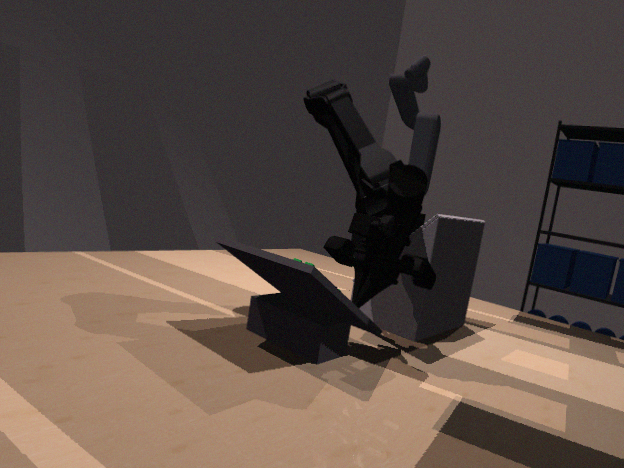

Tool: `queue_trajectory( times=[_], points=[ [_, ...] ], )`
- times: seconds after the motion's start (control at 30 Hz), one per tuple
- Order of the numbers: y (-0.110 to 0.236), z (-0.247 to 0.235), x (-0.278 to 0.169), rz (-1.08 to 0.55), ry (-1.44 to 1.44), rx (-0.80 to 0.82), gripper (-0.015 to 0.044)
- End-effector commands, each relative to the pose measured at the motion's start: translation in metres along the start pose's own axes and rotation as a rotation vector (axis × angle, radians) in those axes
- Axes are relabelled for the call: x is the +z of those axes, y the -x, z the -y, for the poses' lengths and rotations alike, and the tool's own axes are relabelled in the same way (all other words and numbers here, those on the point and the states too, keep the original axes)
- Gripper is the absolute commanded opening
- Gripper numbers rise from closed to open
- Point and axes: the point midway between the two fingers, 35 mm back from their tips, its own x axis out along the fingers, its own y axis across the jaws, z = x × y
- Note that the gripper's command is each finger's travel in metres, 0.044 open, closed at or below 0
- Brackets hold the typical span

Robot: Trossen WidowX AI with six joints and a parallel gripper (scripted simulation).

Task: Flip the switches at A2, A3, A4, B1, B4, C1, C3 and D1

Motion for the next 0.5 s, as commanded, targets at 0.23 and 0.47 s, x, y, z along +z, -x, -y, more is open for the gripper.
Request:
queue_trajectory(
  times=[0.23,0.47],
  points=[
    [-0.0018,0.0005,0.0003,0.002,0.004,-0.003,0.0000],
    [-0.0007,-0.0004,0.0004,0.000,-0.002,0.001,0.0000]
  ],
)
